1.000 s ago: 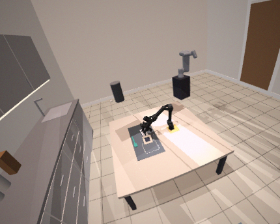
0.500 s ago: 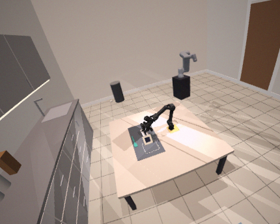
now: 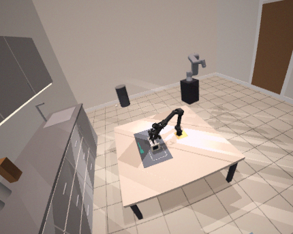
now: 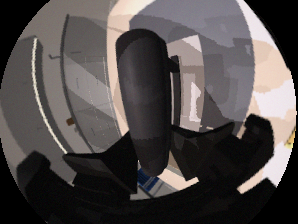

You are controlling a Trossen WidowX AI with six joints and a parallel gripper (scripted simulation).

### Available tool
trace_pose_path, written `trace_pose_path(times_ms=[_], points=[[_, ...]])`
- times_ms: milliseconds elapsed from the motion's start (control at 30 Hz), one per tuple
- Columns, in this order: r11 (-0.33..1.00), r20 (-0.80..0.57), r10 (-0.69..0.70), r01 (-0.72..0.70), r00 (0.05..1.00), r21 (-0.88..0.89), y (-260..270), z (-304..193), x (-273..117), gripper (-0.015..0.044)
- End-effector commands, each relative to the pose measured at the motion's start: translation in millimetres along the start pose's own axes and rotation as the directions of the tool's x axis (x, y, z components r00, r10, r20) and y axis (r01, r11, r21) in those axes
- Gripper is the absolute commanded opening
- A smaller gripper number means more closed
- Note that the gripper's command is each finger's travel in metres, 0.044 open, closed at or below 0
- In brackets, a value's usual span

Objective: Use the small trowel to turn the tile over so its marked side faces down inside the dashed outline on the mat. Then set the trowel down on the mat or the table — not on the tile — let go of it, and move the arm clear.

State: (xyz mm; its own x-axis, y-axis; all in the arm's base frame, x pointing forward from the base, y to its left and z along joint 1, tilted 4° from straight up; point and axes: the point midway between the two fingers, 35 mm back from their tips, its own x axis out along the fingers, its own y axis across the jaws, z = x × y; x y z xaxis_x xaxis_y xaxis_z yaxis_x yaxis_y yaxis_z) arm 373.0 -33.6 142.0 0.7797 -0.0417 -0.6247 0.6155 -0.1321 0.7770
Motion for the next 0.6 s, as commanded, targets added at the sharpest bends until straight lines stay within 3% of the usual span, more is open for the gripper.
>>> trace_pose_path(times_ms=[0, 567], points=[[1.000, 0.011, 0.010, -0.010, 1.000, 0.006, 1.6, 0.5, -0.2, 0.0000], [1.000, 0.014, 0.010, -0.010, 1.000, 0.002, 24.1, 60.8, -20.8, 0.0000]])
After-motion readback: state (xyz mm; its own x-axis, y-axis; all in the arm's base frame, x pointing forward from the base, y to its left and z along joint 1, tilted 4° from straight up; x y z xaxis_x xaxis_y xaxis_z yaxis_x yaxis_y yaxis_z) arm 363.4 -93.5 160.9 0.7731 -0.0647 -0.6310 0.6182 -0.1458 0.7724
